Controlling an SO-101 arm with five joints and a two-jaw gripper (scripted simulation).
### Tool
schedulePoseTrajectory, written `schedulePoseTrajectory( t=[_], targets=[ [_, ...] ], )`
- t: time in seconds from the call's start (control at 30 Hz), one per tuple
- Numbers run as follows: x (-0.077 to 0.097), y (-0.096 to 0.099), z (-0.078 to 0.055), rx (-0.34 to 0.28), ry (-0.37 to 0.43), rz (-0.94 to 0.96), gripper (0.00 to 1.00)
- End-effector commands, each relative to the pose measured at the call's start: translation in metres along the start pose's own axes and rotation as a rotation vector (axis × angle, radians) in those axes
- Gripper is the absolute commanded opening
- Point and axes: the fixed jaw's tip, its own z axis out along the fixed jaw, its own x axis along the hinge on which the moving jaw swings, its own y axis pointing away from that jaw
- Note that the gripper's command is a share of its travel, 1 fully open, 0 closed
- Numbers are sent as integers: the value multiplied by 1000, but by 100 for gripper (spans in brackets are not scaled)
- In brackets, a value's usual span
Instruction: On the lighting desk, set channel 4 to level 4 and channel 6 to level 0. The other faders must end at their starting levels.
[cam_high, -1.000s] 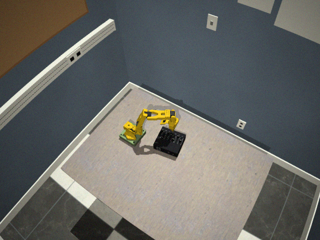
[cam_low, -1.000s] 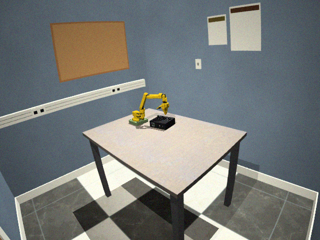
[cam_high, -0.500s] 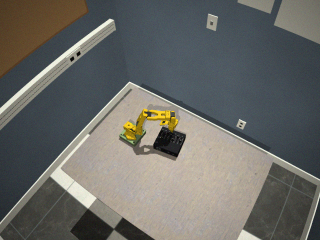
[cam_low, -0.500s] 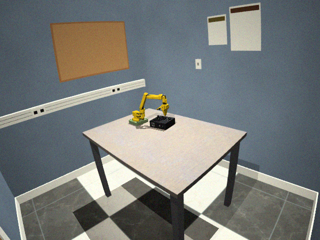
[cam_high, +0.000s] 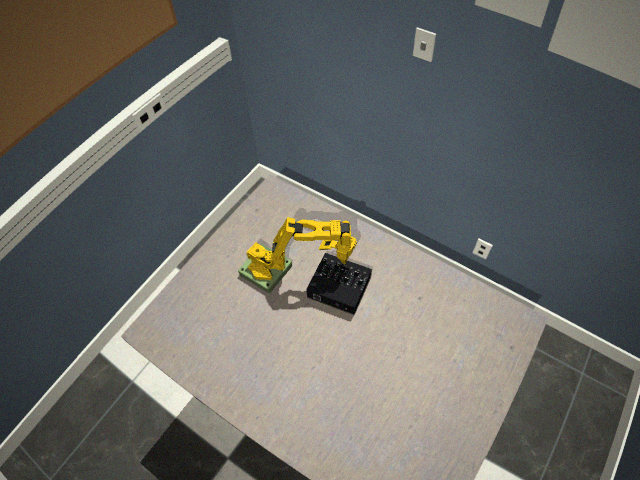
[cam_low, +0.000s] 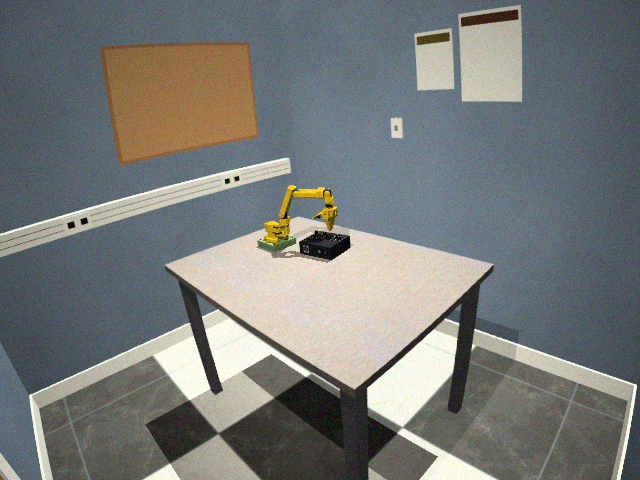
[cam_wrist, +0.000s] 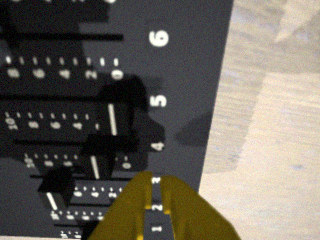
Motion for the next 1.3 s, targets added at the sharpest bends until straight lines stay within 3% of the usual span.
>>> schedulePoseTrajectory(
  t=[0.0, 0.73, 1.27],
  targets=[
    [-1, -2, 0, -2, -8, 1, 0],
    [0, -2, 0, -2, -8, 1, 0],
    [0, -2, 11, -2, -8, 1, 0]
  ],
)
